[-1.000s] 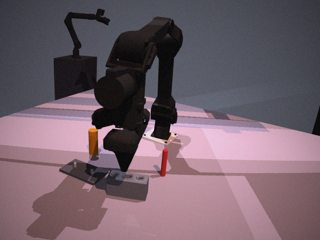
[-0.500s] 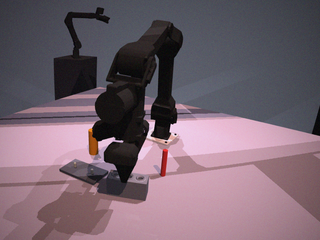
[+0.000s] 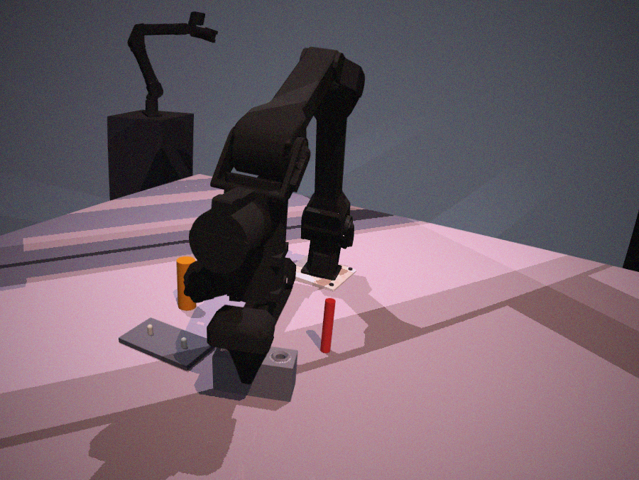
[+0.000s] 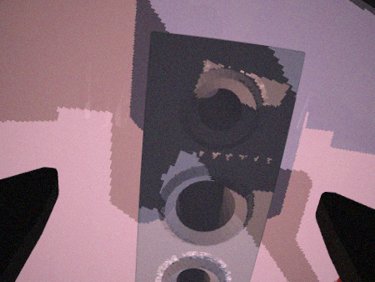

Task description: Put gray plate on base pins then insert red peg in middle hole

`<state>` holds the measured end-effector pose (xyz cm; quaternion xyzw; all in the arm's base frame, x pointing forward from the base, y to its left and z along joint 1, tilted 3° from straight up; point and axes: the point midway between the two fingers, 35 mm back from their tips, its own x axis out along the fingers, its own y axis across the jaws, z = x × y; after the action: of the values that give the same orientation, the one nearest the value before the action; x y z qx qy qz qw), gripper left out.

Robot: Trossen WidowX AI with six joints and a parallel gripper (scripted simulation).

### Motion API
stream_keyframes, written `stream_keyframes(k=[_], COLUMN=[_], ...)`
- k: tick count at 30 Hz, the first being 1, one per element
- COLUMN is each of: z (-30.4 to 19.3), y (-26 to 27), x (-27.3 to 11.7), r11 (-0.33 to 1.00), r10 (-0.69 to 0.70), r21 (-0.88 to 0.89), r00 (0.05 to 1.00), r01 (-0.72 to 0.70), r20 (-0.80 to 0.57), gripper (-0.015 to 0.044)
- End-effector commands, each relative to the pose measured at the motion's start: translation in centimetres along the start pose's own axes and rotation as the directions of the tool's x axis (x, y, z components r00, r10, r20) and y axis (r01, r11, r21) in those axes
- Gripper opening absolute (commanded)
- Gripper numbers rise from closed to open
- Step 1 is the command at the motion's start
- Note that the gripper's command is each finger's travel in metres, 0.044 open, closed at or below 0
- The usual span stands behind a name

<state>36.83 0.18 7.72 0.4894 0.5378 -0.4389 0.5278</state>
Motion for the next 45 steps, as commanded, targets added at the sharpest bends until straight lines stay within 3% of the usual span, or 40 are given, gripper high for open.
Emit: stream_keyframes(k=[1,19,29,37,42,45], z=[0.0,0.0,0.0,0.0,0.1,0.1], y=[-0.2,-0.4,-0.4,-0.4,-0.2,-0.1], x=[0.9,3.6,3.6,3.6,2.8,1.9], r11=[1.0,1.0,1.0,1.0,1.0,1.0], r10=[-0.009,-0.009,-0.009,-0.009,-0.009,-0.009], r21=[0.004,0.004,0.004,0.004,0.004,0.004], r00=[1.0,1.0,1.0,1.0,1.0,1.0], r01=[0.009,0.009,0.009,0.009,0.009,0.009], r20=[0.004,0.003,0.003,0.003,0.004,0.004], gripper=[0.044,0.044,0.0177,0.0124,0.0,0.0])
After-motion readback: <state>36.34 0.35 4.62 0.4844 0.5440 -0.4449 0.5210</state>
